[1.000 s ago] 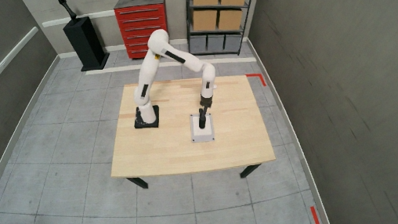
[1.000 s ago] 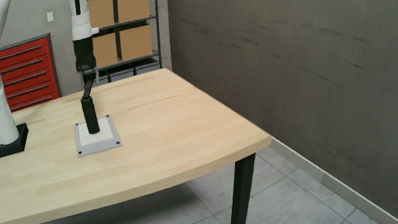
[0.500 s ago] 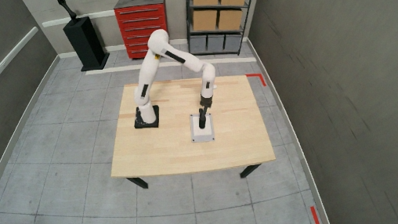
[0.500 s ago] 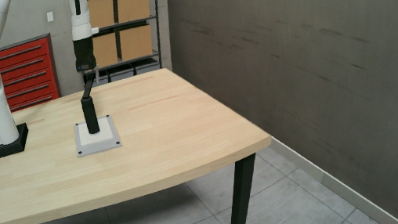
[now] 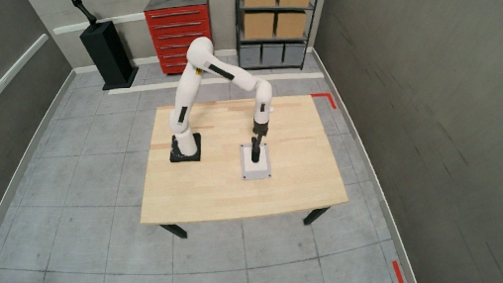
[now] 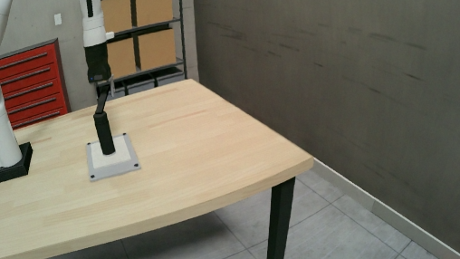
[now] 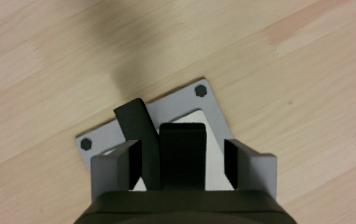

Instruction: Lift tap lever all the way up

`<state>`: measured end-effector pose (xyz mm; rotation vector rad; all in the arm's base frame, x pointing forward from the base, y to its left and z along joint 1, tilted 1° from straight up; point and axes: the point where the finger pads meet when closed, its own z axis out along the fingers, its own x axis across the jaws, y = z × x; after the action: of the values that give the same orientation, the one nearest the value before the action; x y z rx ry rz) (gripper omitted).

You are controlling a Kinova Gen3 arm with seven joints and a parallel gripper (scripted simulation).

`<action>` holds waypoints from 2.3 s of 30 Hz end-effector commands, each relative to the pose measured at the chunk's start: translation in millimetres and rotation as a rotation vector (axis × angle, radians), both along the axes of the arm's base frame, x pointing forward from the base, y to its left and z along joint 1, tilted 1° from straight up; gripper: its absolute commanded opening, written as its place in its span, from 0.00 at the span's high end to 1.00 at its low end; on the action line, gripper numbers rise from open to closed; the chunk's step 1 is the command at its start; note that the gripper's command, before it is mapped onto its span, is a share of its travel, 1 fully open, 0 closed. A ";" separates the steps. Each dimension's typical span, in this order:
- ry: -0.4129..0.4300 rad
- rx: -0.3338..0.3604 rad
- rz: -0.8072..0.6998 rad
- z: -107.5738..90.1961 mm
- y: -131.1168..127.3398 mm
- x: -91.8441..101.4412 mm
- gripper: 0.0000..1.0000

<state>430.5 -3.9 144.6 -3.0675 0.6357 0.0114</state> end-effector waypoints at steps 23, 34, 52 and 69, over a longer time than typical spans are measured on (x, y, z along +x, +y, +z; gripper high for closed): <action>-0.002 0.000 0.000 0.8 0.0 0.5 0.00; -0.002 0.000 0.000 9.3 -0.1 0.5 0.00; -0.002 0.000 0.000 51.2 -0.5 0.7 0.00; -0.002 0.000 0.000 70.6 -0.7 0.7 0.00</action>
<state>430.8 -4.6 213.7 -3.0675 0.6357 0.0113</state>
